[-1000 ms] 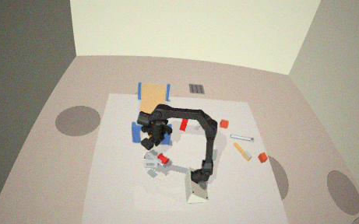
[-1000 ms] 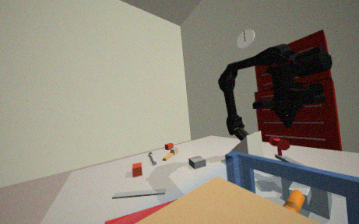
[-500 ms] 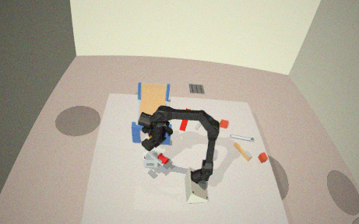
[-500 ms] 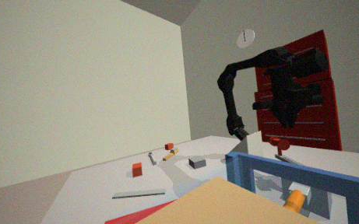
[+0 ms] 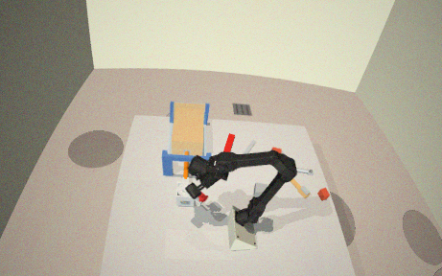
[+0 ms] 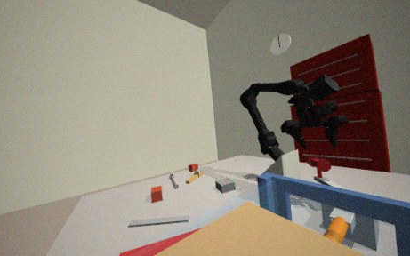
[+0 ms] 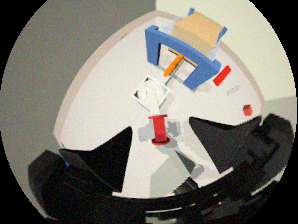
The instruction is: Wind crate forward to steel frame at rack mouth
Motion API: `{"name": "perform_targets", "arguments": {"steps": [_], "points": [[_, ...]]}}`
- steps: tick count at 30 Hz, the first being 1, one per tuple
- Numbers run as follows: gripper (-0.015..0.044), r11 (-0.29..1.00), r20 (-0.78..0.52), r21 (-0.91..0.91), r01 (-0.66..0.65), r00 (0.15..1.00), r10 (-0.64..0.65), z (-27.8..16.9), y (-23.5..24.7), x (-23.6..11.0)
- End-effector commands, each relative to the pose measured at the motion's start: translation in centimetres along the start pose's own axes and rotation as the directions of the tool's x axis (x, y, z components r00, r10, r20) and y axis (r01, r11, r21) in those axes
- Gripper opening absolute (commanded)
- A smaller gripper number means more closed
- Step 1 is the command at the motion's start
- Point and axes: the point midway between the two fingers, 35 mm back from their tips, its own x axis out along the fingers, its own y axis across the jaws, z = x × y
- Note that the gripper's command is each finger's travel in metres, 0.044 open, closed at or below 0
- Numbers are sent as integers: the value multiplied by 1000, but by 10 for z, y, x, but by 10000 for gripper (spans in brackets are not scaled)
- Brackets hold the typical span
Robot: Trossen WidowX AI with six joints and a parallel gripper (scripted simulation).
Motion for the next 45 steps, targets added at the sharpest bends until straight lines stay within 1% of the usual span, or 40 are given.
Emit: {"name": "perform_targets", "arguments": {"steps": [1, 7, 45], "points": [[440, 1000, 31, 13, 1, 1000, -1, -3, -2, 1], [440, 1000, 31, 13, 1, 1000, -1, -4, -1, 4], [440, 1000, 32, 13, 3, 999, -3, -28, -1, 62]]}}
